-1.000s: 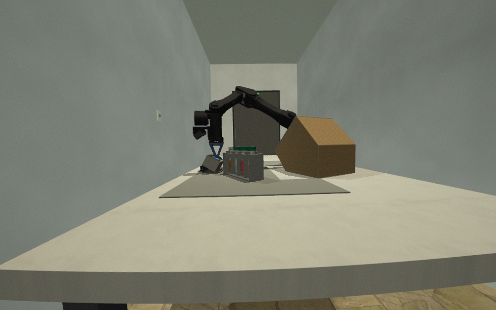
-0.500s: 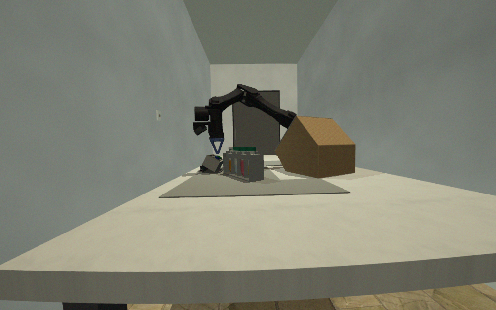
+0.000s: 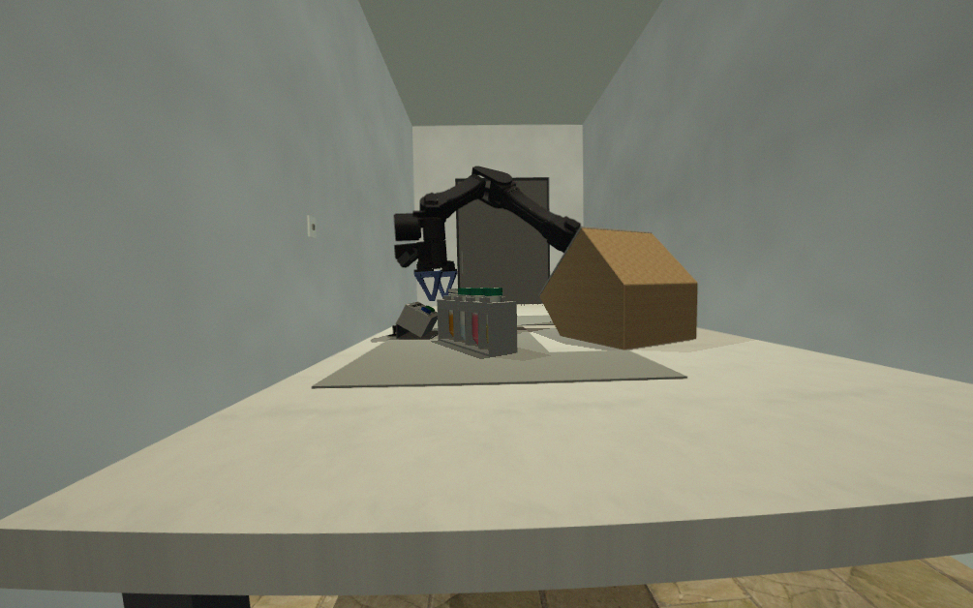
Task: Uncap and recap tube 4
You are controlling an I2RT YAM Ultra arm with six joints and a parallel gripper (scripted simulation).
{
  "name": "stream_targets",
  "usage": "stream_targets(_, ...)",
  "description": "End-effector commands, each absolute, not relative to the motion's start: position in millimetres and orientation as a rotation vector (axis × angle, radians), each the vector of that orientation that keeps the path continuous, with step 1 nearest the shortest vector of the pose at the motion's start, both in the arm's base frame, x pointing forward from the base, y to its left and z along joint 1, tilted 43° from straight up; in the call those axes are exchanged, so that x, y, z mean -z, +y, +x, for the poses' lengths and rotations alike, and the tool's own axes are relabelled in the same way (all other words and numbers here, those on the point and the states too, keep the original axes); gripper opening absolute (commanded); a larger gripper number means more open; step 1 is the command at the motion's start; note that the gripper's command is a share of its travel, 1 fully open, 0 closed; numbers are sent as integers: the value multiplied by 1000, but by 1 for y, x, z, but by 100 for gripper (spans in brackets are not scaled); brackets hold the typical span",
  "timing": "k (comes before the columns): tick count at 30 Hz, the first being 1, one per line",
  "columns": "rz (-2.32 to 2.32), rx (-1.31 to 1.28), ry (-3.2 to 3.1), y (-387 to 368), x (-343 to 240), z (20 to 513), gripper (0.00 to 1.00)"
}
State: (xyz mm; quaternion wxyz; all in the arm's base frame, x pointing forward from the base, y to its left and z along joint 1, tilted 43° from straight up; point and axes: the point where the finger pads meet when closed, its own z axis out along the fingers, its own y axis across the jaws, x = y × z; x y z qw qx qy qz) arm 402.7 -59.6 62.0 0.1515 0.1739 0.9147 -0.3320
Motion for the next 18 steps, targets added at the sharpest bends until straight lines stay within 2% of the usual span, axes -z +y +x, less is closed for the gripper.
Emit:
stream_targets(1, 698, 848, 2493, -54, -75, 407, 100)
stream_targets(18, 788, 823, 2450, -149, -122, 341, 100)
